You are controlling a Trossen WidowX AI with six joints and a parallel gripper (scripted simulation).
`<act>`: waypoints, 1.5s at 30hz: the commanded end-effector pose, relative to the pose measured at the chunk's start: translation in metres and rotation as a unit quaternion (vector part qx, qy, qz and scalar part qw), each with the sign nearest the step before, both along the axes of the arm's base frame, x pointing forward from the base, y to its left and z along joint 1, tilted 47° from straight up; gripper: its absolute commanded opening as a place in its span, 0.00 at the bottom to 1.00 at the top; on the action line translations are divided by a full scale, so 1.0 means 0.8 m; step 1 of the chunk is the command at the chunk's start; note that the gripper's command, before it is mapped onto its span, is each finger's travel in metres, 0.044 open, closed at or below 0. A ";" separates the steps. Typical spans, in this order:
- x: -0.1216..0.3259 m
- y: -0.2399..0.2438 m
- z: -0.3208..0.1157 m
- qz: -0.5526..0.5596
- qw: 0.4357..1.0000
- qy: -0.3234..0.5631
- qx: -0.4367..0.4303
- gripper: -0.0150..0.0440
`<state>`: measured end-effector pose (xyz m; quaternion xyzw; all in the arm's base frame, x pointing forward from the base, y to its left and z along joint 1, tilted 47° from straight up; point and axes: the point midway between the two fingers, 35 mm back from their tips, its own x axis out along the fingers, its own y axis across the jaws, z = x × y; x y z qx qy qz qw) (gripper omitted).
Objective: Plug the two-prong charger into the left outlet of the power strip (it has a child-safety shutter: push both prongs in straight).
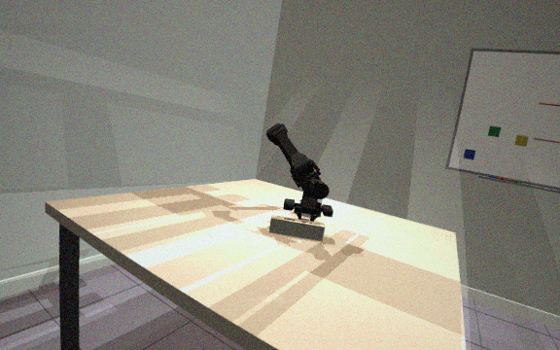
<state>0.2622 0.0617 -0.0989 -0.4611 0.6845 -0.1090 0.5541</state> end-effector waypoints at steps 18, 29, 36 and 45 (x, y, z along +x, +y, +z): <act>0.006 0.000 -0.004 0.003 1.000 -0.012 0.007 0.25; 0.000 -0.001 -0.001 0.001 1.000 -0.002 0.002 0.25; 0.000 -0.001 -0.001 0.001 1.000 -0.002 0.002 0.39; 0.000 -0.001 -0.001 0.001 1.000 -0.002 0.002 0.79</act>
